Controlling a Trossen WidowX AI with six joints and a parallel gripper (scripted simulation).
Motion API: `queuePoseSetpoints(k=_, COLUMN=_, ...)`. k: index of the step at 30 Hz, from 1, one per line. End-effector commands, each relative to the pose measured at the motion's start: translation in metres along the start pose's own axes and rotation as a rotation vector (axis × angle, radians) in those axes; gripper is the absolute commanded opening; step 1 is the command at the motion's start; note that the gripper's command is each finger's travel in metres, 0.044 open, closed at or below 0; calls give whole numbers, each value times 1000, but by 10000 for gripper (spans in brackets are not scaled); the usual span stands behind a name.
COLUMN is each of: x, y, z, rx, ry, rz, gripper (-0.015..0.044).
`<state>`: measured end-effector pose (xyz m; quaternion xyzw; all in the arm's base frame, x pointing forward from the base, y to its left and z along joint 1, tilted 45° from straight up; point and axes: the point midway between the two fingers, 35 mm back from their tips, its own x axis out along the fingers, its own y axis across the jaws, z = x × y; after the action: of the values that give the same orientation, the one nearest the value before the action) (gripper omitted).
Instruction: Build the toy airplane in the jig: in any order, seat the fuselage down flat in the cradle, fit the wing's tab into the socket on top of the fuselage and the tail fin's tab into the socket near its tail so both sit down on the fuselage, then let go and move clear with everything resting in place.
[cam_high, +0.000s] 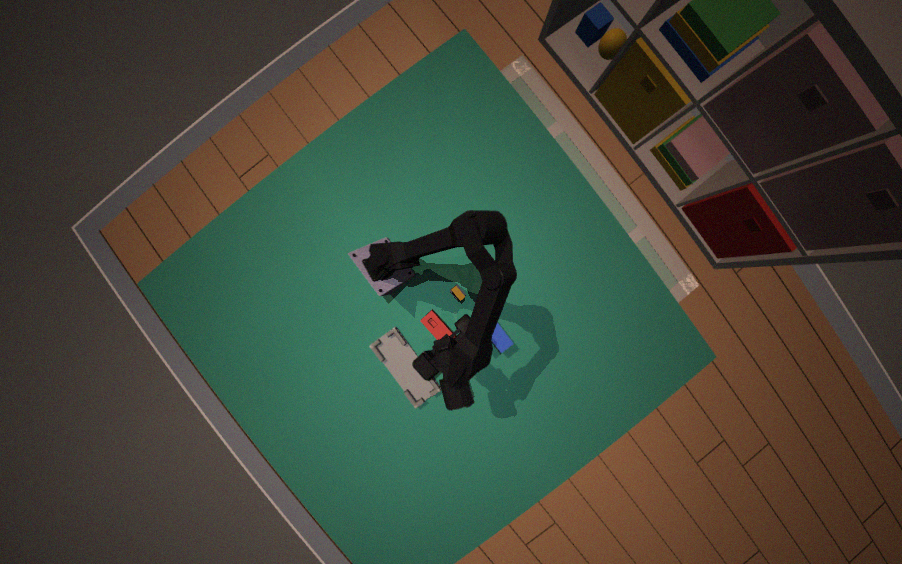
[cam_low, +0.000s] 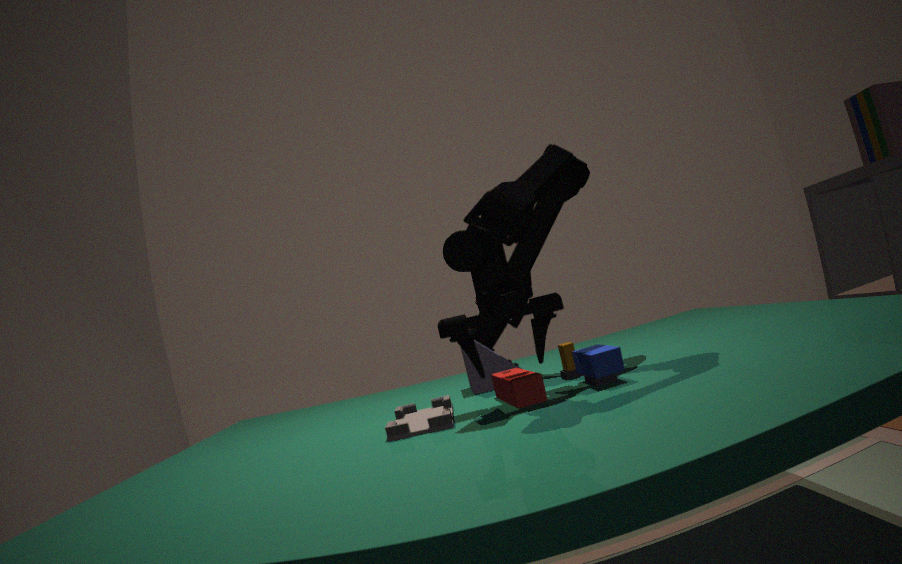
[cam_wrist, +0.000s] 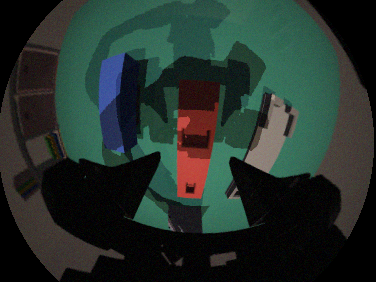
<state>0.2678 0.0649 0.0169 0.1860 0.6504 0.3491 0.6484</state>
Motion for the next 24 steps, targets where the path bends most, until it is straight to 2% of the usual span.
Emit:
queuePoseSetpoints(k=1, x=9, y=1, z=-1, rx=5, ry=5, rz=8, gripper=440)
queuePoseSetpoints(k=21, x=38, y=2, z=-2, rx=5, ry=5, rz=11, gripper=440)
queuePoseSetpoints(k=24, x=38, y=2, z=-2, rx=5, ry=5, rz=11, gripper=361)
